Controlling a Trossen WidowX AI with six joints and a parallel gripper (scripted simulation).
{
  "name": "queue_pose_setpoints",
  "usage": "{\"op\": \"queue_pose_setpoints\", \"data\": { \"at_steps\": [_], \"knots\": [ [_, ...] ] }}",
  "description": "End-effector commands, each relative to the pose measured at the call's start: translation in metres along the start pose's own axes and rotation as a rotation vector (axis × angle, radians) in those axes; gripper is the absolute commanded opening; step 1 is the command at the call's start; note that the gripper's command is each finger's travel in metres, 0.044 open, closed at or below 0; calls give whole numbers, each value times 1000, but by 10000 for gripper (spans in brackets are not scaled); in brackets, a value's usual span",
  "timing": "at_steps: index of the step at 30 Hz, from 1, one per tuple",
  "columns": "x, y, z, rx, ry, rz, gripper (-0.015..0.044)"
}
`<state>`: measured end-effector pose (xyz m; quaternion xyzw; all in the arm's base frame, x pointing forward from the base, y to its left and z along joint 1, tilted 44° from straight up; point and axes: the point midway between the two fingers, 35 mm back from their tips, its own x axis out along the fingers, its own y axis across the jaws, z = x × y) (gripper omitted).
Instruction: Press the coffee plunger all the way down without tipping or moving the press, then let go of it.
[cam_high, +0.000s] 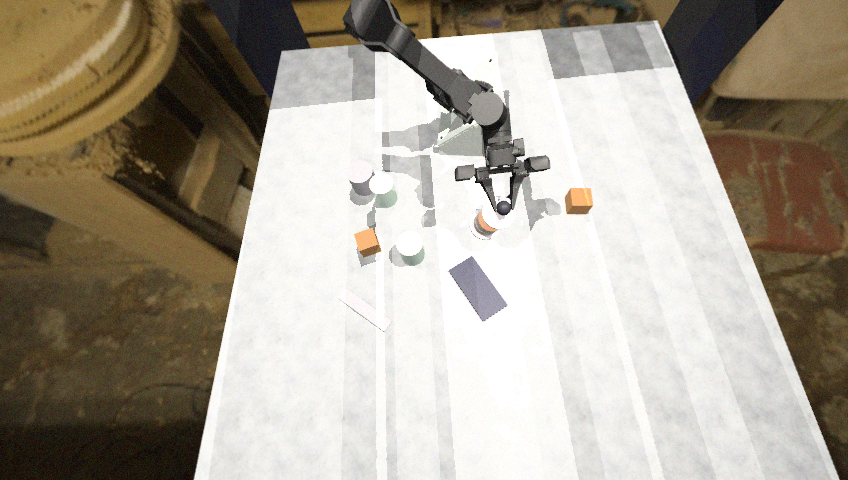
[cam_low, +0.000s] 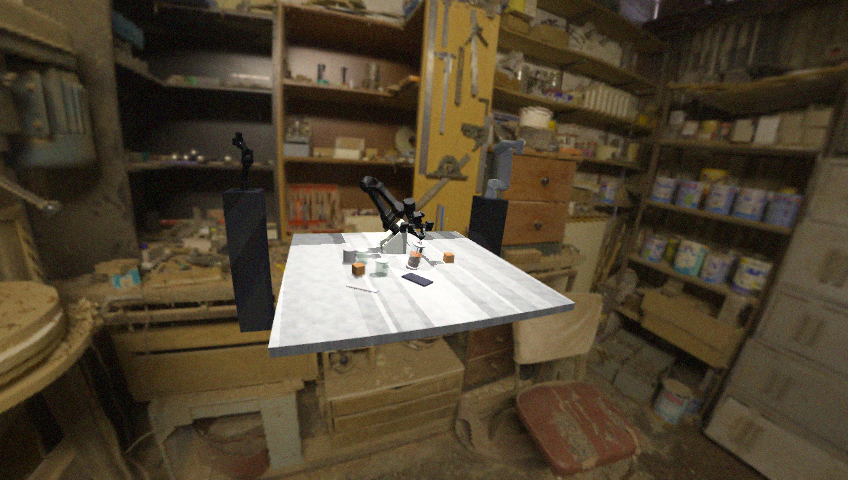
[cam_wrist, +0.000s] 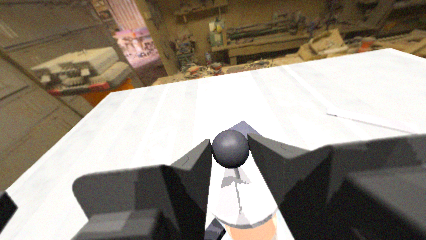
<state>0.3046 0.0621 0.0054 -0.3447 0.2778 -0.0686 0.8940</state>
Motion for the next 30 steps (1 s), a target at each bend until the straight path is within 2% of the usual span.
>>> {"op": "queue_pose_setpoints", "data": {
  "at_steps": [1,30],
  "knots": [
    [3,-1,-10,-22,33,-9,129],
    [6,2,-7,-22,33,-9,129]
  ]
}}
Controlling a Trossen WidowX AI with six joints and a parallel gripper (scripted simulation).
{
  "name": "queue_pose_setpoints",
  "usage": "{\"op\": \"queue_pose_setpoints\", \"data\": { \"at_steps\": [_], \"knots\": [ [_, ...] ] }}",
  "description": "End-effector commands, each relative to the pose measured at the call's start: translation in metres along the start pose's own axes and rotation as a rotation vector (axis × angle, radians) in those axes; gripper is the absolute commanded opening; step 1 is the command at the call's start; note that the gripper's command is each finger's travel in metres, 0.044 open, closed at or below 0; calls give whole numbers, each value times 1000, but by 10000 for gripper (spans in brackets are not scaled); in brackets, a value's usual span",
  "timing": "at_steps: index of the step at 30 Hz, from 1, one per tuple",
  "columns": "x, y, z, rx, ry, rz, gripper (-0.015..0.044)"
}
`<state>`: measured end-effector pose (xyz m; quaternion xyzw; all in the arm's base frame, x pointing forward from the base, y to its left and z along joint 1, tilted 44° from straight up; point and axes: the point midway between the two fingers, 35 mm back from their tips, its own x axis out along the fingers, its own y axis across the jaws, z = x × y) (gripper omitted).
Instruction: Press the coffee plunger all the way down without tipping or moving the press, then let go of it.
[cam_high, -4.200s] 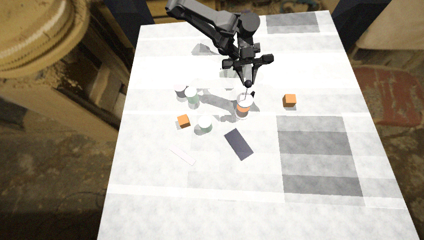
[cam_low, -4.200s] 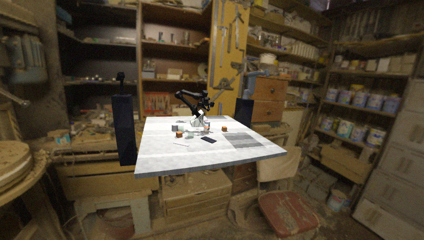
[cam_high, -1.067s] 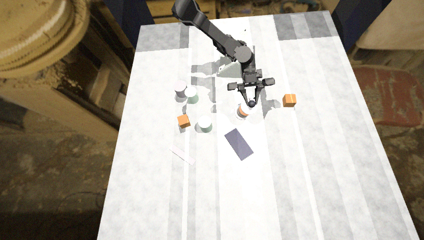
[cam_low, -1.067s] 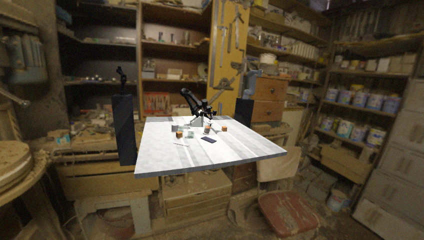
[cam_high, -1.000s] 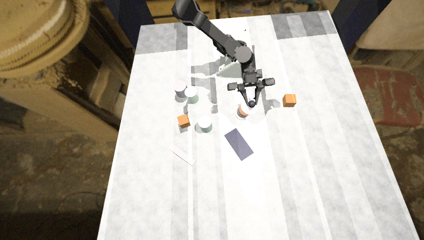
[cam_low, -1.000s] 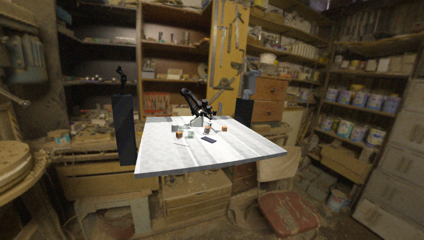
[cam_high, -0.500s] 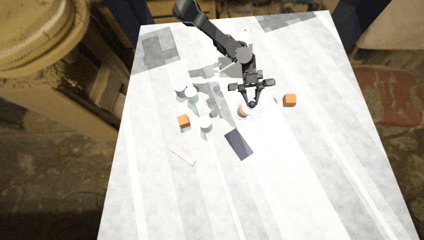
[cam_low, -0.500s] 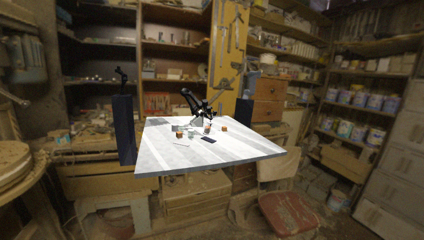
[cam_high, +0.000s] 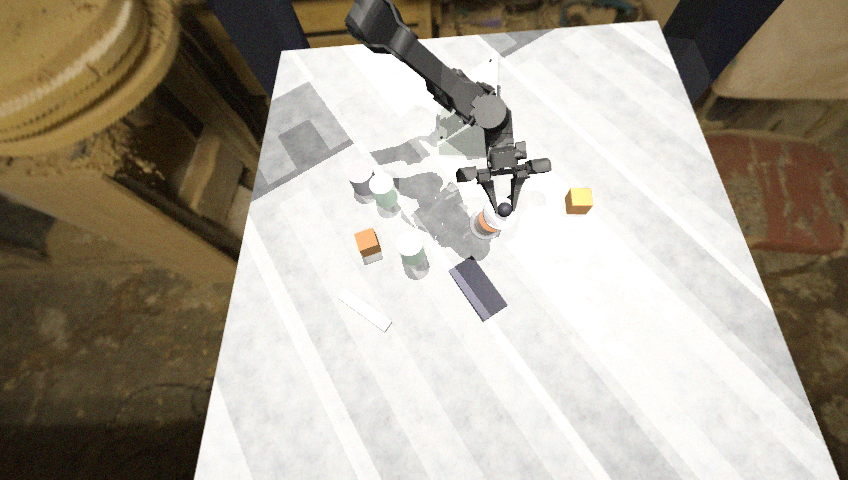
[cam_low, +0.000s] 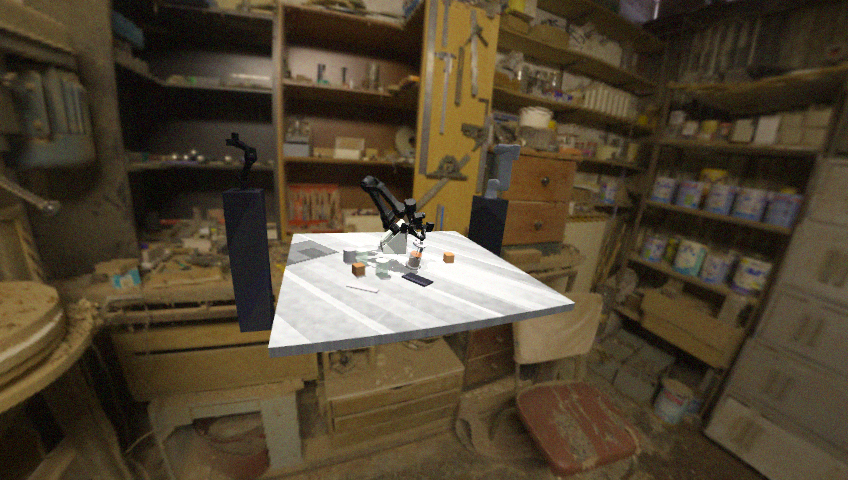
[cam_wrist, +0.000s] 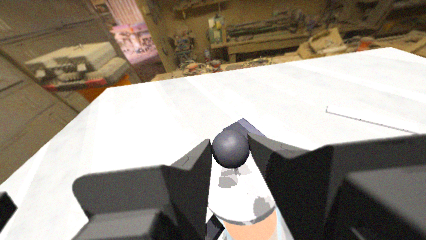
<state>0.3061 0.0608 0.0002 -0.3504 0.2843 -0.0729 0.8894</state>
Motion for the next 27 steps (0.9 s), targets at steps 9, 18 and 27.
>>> {"op": "queue_pose_setpoints", "data": {
  "at_steps": [9,18,27],
  "knots": [
    [3,0,-4,-10,16,-2,129],
    [1,1,0,-2,3,-1,129],
    [1,1,0,-2,3,-1,339]
  ]
}}
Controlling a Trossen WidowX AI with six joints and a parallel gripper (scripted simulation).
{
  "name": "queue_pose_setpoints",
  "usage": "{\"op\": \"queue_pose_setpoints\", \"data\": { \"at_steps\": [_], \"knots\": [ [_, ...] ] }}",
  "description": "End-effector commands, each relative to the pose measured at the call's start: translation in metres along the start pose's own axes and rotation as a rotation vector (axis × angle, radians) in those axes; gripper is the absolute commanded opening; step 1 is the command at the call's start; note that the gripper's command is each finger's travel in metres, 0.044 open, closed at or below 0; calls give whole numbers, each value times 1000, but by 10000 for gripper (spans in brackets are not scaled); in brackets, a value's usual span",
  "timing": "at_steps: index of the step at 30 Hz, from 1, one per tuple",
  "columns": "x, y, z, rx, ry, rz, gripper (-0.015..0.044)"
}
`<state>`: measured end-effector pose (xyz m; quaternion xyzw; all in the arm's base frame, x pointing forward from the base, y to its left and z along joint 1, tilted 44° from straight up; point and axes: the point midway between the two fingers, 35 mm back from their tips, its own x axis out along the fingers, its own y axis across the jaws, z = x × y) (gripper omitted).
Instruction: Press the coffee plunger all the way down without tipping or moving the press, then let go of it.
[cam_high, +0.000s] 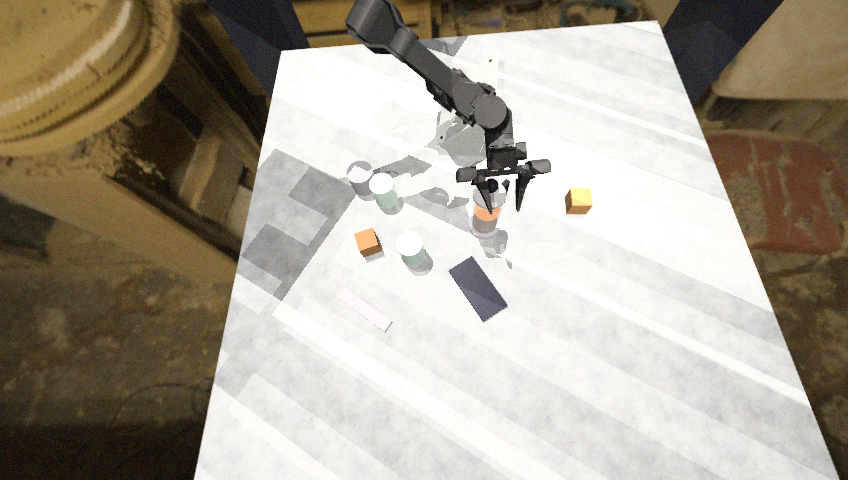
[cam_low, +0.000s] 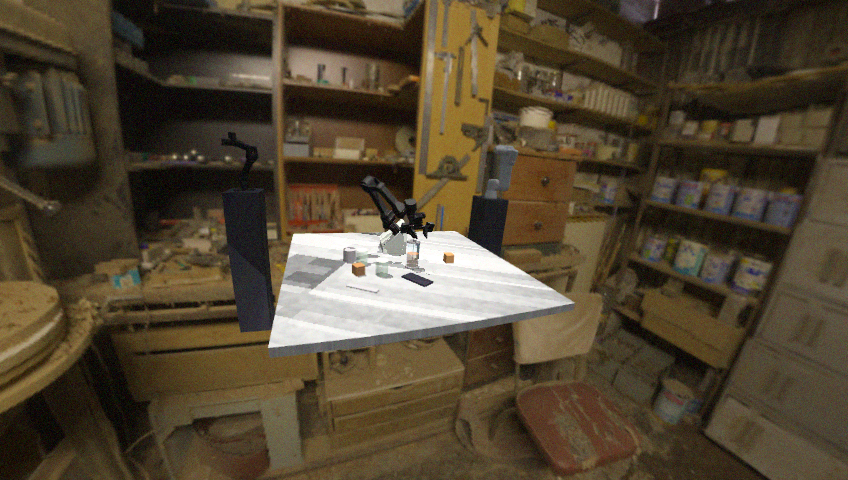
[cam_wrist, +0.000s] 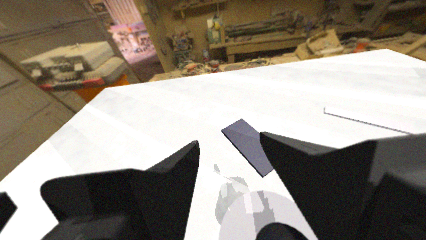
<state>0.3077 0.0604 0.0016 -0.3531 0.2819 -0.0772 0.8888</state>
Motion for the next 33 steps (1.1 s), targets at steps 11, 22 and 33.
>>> {"op": "queue_pose_setpoints", "data": {
  "at_steps": [11,22,33],
  "knots": [
    [-2,4,9,-4,-21,16,440],
    [-52,-5,37,-2,10,26,440],
    [-82,-19,43,-7,22,11,440]
  ]
}}
